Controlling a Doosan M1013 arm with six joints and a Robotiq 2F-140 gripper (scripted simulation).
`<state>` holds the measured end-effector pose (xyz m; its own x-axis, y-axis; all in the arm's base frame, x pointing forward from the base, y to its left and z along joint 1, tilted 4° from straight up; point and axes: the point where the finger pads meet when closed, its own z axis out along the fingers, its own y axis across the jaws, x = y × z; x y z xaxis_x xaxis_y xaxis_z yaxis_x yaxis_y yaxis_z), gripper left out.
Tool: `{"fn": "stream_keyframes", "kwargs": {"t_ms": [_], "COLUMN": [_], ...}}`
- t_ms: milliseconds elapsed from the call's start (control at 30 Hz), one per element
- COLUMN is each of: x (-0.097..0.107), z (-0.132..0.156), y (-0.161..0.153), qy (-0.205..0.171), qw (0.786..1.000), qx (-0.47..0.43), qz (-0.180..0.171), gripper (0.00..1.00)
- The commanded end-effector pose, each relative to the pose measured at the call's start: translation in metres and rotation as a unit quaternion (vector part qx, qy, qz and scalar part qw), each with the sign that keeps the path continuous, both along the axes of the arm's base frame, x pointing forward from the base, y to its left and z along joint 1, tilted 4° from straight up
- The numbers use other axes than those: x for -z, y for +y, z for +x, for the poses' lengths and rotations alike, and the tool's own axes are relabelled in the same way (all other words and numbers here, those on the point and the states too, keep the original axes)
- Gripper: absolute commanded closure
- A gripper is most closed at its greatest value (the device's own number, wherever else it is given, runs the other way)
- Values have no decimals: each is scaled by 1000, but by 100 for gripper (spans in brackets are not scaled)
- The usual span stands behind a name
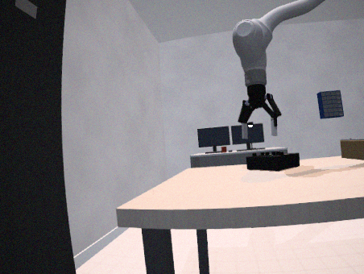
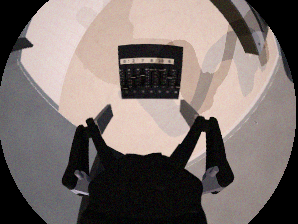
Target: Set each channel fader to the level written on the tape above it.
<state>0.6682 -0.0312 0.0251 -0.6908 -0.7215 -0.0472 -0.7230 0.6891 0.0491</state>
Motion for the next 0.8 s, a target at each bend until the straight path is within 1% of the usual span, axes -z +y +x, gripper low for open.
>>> {"fn": "stream_keyframes", "kwargs": {"t_ms": [0, 233, 300, 367, 433, 500, 600, 667, 733, 767], "x": [0, 0, -4, -4, -14, -29, -50, -57, -58, -58], "z": [0, 0, -3, -3, -11, -23, -40, -46, -47, -47], "y": [0, 0, -2, -2, -7, -15, -25, -29, -30, -30], "qy": [0, 0, 0, 0, 1, 4, 8, 10, 12, 13], "qw": [1000, 1000, 1000, 1000, 995, 983, 964, 946, 925, 918], "qx": [0, -1, -28, -28, -101, -186, -266, -324, -380, -396], "qz": [0, 0, -1, -1, -4, -7, -10, -12, -11, -9], "gripper": [0, 0, 0, 0, 0, 0, 0, 0, 0, 0]}}
